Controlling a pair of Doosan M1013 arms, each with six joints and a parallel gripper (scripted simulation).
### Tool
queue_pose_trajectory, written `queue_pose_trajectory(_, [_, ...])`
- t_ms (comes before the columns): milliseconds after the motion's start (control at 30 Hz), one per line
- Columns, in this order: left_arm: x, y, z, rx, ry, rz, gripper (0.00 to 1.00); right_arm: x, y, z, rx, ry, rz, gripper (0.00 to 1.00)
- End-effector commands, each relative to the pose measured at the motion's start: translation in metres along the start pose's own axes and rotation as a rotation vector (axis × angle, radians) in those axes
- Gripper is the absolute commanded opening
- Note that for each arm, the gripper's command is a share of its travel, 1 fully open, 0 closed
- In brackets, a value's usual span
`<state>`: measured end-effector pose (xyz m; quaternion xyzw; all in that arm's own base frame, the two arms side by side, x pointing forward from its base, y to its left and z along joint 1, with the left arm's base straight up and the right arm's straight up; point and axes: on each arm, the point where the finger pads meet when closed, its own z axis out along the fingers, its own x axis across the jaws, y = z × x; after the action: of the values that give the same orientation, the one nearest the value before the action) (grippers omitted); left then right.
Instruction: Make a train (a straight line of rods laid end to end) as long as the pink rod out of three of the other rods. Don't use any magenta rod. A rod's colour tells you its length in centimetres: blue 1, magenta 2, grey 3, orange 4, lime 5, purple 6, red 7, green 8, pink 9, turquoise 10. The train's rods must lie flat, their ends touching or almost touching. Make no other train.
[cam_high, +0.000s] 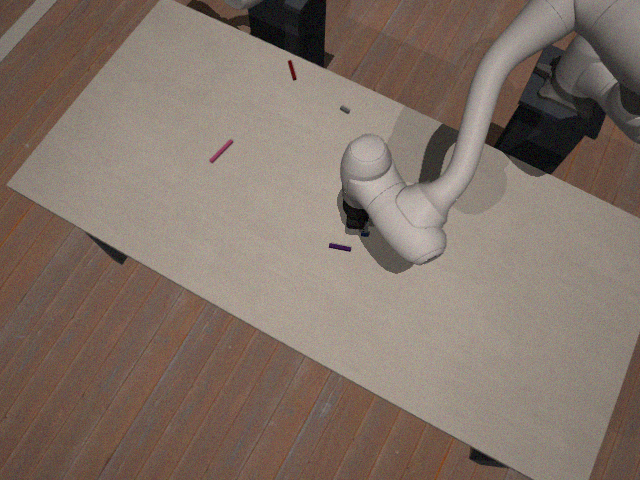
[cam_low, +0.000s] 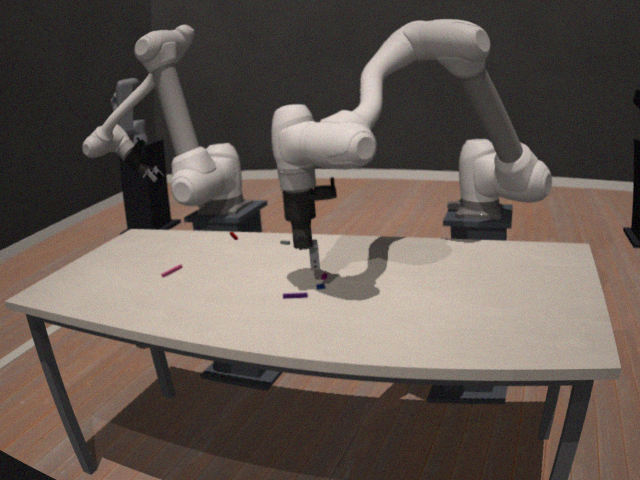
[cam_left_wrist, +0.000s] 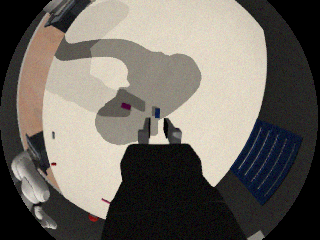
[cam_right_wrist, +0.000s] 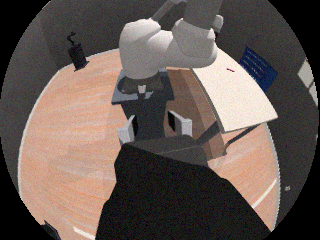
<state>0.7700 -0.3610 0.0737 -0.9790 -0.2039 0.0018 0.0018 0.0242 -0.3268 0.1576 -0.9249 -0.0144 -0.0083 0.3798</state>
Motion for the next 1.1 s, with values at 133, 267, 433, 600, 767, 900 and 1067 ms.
queue_pose_trajectory(133, [0.004, 0.002, -0.035, -0.008, 0.005, 0.005, 0.54, 0.001, -0.003, 0.001, 0.005, 0.013, -0.003, 1.00])
queue_pose_trajectory(267, [0.004, 0.002, -0.042, -0.008, 0.005, 0.005, 0.54, 0.001, -0.003, 0.001, 0.005, 0.013, -0.003, 1.00])
queue_pose_trajectory(433, [0.004, 0.003, -0.041, -0.007, 0.004, 0.005, 1.00, 0.001, -0.003, 0.001, 0.005, 0.013, -0.003, 1.00])
queue_pose_trajectory(600, [0.004, 0.003, -0.041, -0.008, 0.005, 0.005, 1.00, 0.001, -0.003, 0.001, 0.005, 0.013, -0.003, 1.00])
queue_pose_trajectory(767, [0.004, 0.003, -0.041, -0.008, 0.005, 0.005, 1.00, 0.001, -0.003, 0.001, 0.005, 0.013, -0.003, 1.00])
queue_pose_trajectory(900, [0.004, 0.003, -0.041, -0.008, 0.005, 0.005, 1.00, 0.001, -0.003, 0.001, 0.005, 0.013, -0.003, 1.00])
queue_pose_trajectory(1067, [0.004, 0.003, -0.041, -0.008, 0.005, 0.004, 1.00, 0.001, -0.003, 0.001, 0.005, 0.013, -0.003, 1.00])
